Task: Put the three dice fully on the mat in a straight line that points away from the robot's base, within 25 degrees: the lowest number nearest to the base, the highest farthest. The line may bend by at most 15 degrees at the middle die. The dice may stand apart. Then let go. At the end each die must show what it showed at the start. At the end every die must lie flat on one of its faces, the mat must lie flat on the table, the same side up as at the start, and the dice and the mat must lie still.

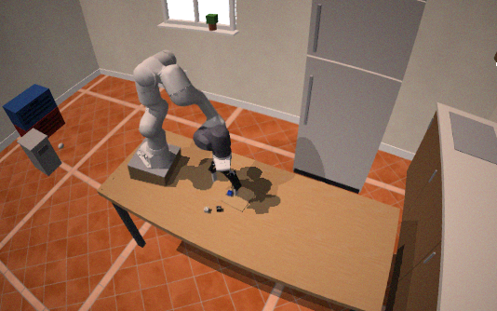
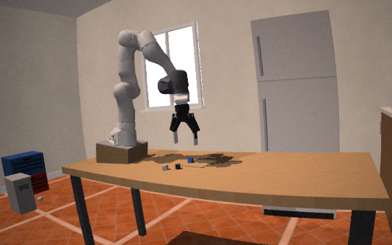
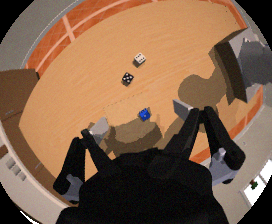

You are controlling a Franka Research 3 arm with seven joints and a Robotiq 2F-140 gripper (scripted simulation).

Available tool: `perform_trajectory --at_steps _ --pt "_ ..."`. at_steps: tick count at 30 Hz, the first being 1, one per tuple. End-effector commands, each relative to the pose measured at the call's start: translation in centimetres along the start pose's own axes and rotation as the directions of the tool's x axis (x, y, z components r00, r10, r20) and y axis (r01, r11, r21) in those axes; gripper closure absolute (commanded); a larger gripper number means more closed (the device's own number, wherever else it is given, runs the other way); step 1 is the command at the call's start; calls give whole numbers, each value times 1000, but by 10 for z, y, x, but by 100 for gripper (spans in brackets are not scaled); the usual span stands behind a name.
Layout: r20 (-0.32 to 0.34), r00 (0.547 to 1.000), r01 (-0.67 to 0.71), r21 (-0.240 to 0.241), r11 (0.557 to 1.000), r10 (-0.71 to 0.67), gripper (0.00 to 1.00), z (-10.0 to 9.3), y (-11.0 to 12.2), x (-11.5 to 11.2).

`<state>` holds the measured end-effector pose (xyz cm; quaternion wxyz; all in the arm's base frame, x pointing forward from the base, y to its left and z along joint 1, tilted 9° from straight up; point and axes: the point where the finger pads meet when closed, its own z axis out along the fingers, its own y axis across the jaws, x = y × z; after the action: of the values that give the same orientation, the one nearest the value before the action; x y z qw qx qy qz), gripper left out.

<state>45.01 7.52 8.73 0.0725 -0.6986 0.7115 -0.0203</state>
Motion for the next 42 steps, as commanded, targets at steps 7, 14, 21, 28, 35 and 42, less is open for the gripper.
perform_trajectory --at_steps 7,14,21,28,35,42 --pt "-8 962 -271 9 962 271 0 1 -6 19" --pt "-7 906 -424 11 906 424 0 2 -8 37" --pt "-5 841 -542 12 840 542 0 3 -9 51" --pt "-4 753 -658 13 753 658 0 4 -10 67" --pt "-2 676 -737 14 675 737 0 5 -11 79" --pt "-2 668 -744 14 668 744 75 5 -11 80"
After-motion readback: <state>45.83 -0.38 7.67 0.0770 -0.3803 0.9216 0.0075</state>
